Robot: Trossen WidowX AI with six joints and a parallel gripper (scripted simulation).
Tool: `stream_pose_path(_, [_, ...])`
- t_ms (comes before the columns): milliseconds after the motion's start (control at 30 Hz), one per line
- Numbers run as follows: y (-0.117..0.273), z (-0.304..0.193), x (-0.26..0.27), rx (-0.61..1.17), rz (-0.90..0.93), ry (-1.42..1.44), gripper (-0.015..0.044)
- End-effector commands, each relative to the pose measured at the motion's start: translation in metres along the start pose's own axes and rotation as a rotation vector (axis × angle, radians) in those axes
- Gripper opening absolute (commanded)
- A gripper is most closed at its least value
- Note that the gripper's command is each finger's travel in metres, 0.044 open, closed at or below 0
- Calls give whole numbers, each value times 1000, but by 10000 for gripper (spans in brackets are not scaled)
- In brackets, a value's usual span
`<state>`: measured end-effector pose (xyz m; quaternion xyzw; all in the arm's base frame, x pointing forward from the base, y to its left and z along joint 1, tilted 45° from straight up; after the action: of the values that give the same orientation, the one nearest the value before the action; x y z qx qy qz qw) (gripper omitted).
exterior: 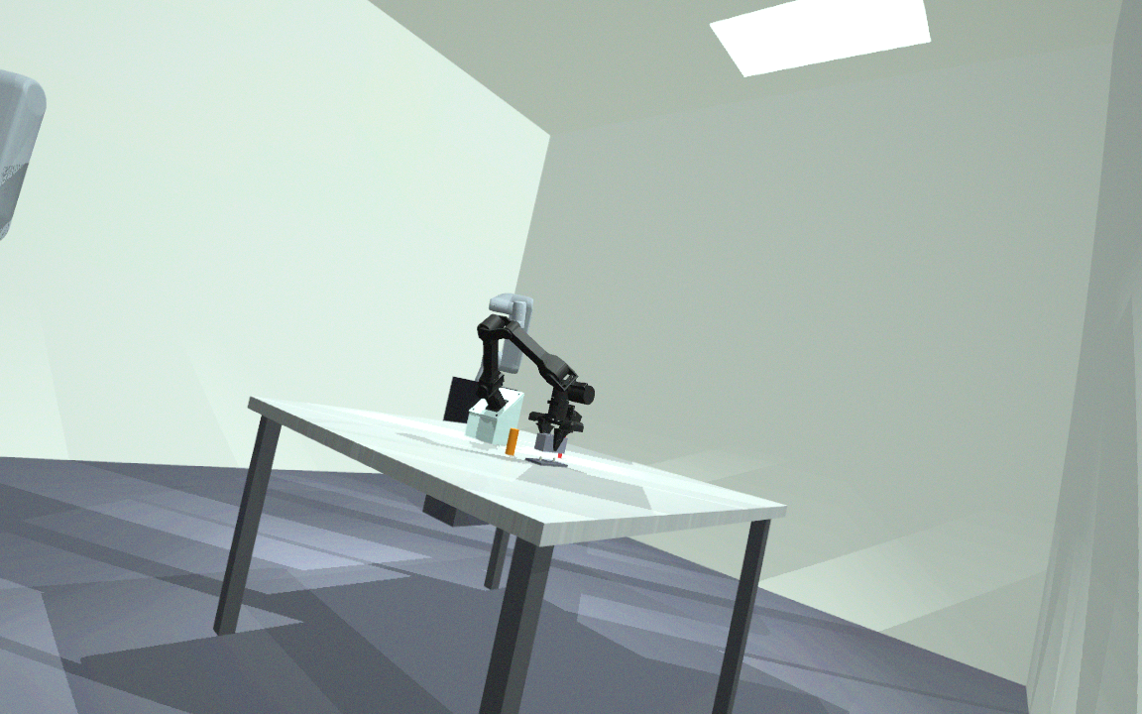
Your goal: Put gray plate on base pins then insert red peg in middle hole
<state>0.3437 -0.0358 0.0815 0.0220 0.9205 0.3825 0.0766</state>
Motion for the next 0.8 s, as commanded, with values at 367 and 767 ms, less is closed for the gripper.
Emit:
stream_pose_path(367, [-24,0,2,6,5,8,0])
stream_pose_path(767, [-29,2,2,6,5,8,0])
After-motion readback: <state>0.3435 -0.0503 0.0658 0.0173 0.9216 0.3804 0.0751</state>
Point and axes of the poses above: the point midway between the two fingers, 35 mm back from their tips, its own y axis back along the fingers, its own x axis across the jaws, z = x × y, the point moved 8 cm from there along y, back along the fingers, and after that the axes turned 4 degrees about -y, right-handed, at the moved point
